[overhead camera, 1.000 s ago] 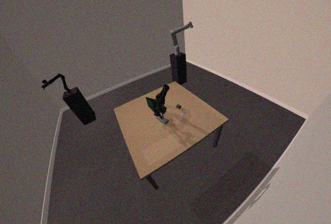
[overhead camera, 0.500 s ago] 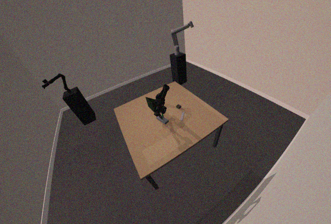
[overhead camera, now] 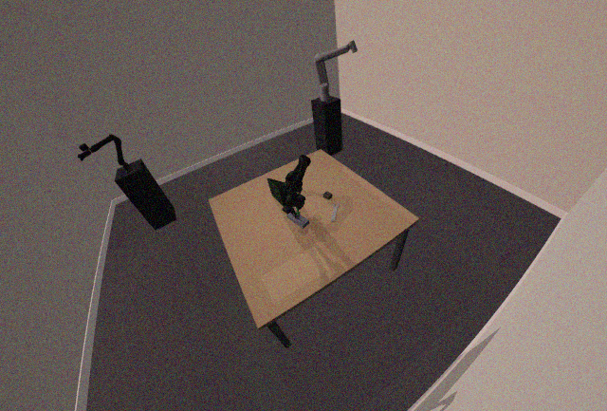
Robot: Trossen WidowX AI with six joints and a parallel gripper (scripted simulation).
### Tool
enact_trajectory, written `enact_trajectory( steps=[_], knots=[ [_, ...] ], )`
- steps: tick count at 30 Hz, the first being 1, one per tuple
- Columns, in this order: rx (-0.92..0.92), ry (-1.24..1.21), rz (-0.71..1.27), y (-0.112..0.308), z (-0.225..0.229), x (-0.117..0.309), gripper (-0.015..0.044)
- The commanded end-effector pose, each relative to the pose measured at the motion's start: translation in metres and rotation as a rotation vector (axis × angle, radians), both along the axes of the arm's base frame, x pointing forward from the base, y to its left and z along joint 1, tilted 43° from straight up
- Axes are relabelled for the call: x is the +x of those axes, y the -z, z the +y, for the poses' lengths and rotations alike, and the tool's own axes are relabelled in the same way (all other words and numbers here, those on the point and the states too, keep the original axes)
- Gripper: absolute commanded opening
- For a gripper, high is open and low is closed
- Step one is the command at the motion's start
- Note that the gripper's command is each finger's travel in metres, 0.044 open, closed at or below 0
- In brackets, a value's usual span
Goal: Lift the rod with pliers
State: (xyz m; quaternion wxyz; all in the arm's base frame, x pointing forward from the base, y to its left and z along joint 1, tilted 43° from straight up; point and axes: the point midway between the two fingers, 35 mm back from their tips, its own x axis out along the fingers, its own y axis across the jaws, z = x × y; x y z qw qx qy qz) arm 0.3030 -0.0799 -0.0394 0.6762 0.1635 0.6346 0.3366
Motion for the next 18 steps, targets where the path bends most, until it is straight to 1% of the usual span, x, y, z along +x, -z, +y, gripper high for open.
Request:
enact_trajectory(
  steps=[1, 9, 18],
  knots=[
    [0.007, 0.002, 0.0, -0.001, 0.0014, 0.0002, 0.0],
    [0.007, 0.002, 0.0, -0.001, 0.0014, 0.0002, 0.0],
    [0.007, 0.002, 0.0, -0.001, 0.0014, 0.0002, 0.0236]
  ],
)
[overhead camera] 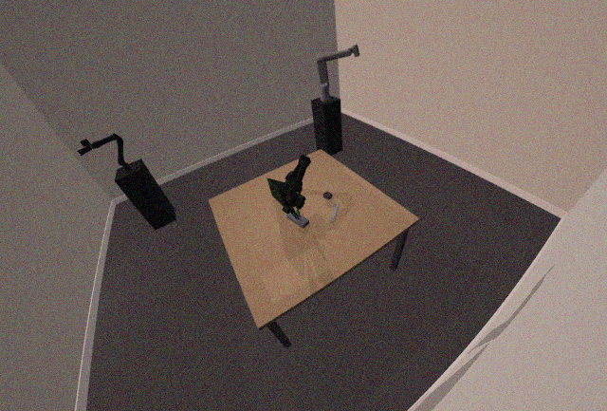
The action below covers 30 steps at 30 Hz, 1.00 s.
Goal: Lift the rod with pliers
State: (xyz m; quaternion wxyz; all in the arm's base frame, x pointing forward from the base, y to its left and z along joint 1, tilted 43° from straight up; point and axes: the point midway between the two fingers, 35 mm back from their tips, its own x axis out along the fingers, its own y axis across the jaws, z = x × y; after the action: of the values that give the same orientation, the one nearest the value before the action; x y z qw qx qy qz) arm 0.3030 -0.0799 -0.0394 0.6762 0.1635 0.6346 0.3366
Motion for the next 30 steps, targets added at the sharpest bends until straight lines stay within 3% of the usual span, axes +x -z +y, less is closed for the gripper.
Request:
enact_trajectory(
  steps=[1, 4, 30],
  knots=[
    [0.007, 0.002, 0.0, -0.001, 0.0014, 0.0002, 0.0263],
    [0.007, 0.002, 0.0, -0.001, 0.0014, 0.0002, 0.032],
    [0.007, 0.002, 0.0, -0.0009, 0.0013, 0.0002, 0.029]
  ],
)
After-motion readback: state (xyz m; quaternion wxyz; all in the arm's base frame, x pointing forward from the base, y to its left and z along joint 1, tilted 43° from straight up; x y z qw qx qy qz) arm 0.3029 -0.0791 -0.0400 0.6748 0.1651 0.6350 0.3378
